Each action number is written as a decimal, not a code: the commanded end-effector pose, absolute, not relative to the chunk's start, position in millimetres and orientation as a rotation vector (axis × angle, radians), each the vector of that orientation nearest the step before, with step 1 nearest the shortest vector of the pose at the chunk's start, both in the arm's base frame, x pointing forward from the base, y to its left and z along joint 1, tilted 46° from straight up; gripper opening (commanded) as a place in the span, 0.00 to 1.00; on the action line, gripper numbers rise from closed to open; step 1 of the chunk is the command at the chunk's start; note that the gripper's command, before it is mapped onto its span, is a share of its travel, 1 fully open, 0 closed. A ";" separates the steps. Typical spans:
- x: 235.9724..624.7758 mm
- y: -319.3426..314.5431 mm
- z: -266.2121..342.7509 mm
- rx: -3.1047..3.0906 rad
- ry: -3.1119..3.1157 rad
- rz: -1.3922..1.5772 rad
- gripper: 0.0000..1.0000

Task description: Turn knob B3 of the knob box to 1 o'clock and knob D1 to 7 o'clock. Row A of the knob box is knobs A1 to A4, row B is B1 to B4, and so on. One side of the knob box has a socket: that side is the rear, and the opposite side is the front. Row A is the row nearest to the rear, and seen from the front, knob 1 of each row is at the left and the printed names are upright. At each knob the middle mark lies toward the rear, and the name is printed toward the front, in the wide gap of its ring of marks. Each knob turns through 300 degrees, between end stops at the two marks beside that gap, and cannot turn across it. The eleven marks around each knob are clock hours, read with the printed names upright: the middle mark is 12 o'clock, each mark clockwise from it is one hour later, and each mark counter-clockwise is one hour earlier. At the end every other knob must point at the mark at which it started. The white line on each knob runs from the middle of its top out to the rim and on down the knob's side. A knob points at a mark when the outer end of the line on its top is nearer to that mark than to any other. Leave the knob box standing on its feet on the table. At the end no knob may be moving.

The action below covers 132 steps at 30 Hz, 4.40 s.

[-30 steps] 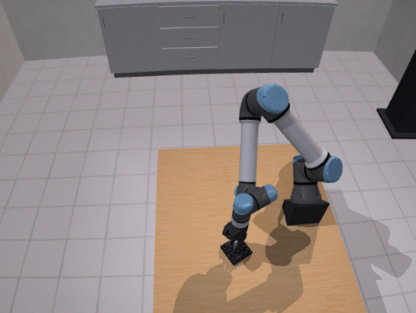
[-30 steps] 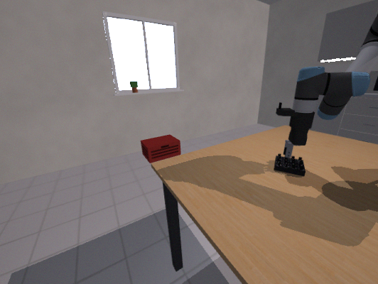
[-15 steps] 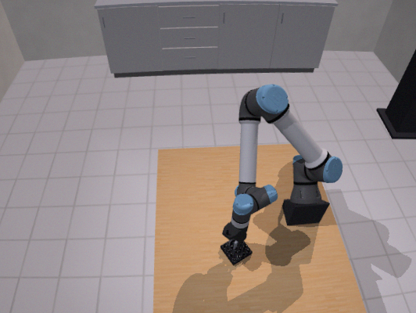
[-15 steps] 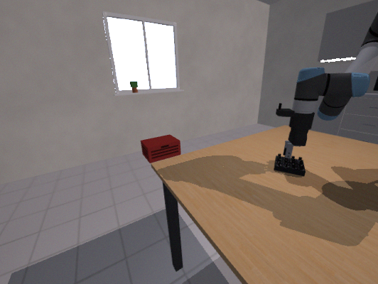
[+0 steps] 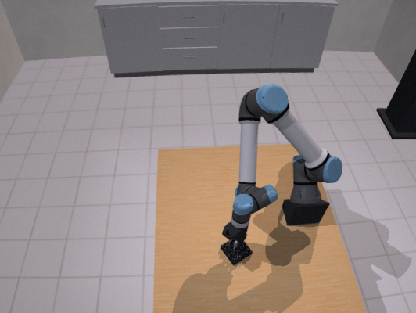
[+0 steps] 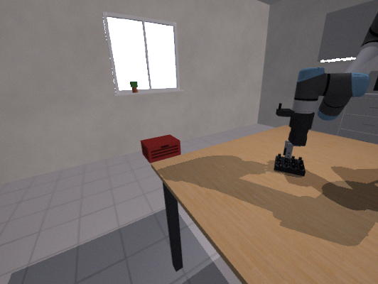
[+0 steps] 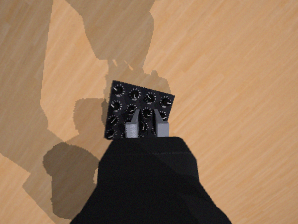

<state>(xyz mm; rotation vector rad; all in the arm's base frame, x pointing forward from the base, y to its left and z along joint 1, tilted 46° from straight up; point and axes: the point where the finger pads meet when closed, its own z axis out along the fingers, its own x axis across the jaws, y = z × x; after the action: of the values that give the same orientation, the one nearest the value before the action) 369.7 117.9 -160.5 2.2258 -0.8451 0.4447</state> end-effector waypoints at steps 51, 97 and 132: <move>370.9 108.3 -170.0 2.226 -0.845 0.446 0.46; 370.9 108.3 -170.0 2.226 -0.845 0.446 0.30; 370.9 108.3 -170.0 2.245 -0.779 0.418 0.30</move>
<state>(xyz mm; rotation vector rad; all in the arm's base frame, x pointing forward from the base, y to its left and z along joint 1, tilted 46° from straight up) 370.6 107.9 -170.2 2.2365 -0.8060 0.4285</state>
